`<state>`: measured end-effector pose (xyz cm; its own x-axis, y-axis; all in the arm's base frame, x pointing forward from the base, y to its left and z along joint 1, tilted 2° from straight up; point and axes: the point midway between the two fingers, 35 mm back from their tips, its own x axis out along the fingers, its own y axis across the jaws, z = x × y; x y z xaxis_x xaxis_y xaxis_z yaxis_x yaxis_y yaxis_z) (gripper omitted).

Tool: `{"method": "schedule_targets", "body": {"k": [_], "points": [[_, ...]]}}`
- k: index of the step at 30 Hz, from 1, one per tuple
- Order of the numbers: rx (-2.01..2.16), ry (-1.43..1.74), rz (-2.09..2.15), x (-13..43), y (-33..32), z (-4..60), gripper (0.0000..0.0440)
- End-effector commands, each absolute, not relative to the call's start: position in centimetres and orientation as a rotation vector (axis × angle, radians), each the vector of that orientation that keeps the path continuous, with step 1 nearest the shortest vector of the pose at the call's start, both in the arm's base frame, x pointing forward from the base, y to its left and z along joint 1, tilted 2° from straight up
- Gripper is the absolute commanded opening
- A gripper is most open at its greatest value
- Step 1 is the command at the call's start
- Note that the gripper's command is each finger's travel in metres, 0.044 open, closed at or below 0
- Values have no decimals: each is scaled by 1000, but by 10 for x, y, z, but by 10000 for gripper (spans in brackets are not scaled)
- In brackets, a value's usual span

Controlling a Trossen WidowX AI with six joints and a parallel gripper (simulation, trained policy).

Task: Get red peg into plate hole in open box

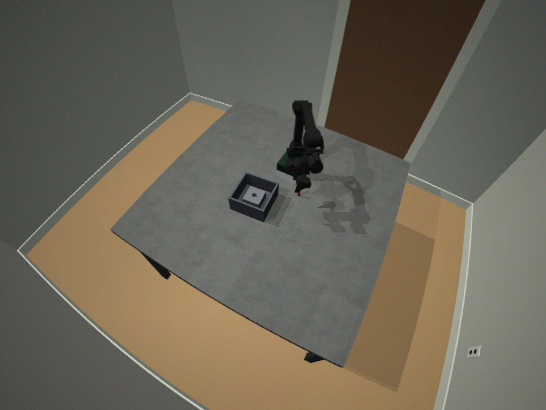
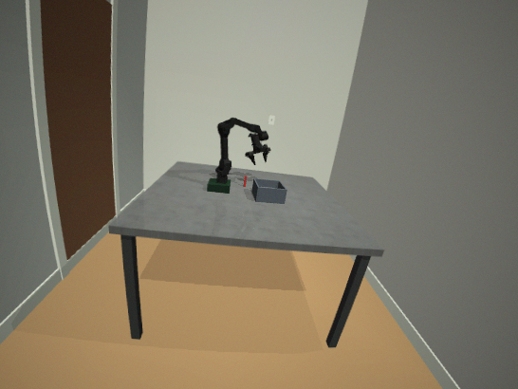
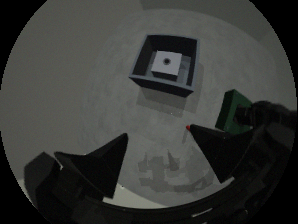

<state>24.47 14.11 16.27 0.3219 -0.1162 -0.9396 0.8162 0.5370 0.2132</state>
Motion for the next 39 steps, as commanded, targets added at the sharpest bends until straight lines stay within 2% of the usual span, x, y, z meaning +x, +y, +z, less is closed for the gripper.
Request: {"method": "schedule_targets", "body": {"k": [1,13,34,36,39], "points": [[676,1175,-691,222,140,149,440],[436,1401,-680,175,132,99,440],[400,1444,-644,166,129,13,437],[394,1448,-642,166,128,7,419],[387,1462,-646,163,127,-2,346]]}}
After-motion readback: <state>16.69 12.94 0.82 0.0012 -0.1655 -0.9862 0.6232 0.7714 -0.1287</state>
